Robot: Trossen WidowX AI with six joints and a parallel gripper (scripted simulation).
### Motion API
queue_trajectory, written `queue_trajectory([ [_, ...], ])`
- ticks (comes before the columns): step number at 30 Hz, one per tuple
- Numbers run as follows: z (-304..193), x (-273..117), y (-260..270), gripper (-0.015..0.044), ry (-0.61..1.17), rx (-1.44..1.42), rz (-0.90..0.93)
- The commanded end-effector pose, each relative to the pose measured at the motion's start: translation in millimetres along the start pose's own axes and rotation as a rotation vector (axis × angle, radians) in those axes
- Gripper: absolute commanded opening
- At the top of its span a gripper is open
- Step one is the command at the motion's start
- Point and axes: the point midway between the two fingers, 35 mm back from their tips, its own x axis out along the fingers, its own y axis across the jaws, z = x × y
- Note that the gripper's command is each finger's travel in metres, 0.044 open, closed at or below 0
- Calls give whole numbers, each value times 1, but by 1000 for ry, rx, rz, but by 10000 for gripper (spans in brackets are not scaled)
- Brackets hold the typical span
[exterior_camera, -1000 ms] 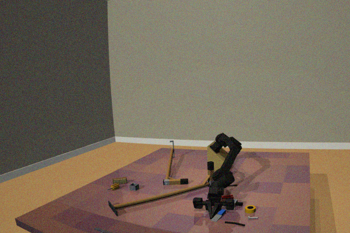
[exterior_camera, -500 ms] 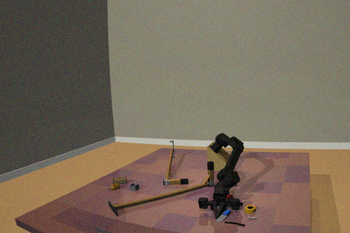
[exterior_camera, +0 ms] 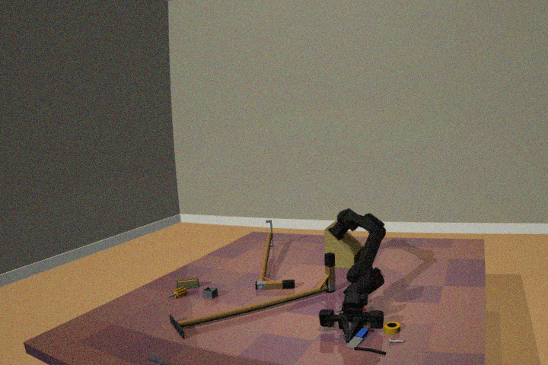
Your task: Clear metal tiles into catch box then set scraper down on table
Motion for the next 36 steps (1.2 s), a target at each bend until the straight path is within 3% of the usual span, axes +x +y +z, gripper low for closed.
queue_trajectory([
  [1,-1,-2,20,0,4,3,22],
  [36,-5,-16,77,0,3,6,24],
])
